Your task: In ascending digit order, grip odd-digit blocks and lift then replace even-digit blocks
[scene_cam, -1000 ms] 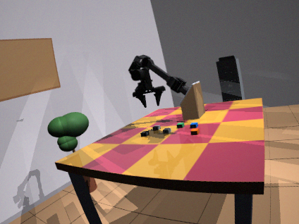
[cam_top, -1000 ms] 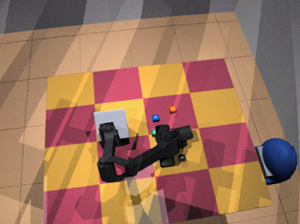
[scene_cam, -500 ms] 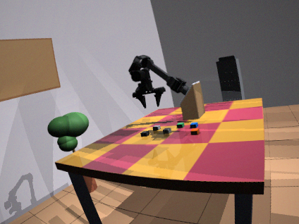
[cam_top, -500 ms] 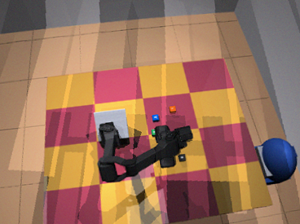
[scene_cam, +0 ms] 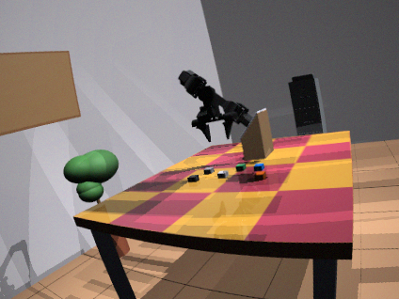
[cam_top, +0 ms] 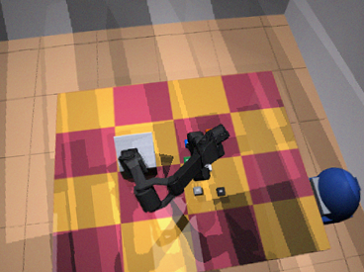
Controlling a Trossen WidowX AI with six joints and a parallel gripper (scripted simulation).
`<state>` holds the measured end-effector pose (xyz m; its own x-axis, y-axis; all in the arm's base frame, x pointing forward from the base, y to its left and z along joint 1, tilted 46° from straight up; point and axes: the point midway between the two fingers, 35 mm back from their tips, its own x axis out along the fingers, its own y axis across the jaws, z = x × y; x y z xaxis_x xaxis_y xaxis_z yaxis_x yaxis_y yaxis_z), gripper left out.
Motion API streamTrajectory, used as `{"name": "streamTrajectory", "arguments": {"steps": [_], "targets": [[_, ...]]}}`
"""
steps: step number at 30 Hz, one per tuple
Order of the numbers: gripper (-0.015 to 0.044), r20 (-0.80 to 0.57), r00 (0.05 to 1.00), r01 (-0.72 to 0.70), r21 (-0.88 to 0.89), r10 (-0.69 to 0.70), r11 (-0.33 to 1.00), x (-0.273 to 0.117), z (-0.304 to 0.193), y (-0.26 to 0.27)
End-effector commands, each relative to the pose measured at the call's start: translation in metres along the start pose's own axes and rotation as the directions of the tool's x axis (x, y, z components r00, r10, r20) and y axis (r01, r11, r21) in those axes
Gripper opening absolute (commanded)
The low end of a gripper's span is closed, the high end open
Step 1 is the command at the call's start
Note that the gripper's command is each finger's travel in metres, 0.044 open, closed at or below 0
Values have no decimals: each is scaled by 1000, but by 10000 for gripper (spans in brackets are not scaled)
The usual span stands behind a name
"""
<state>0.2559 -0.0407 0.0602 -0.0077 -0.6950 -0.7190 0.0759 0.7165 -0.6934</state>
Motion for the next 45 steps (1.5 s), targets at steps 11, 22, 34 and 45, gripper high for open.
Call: {"name": "streamTrajectory", "arguments": {"steps": [11, 22, 34, 45], "targets": [[400, -23, 999, 23, -22, -24, 1000, 7, -30, 73], [400, -23, 999, 23, -22, -24, 1000, 7, -30, 73], [400, -22, 1000, 19, -20, -19, 1000, 8, -11, 153], [400, -22, 1000, 19, -20, -19, 1000, 8, -11, 153]]}}
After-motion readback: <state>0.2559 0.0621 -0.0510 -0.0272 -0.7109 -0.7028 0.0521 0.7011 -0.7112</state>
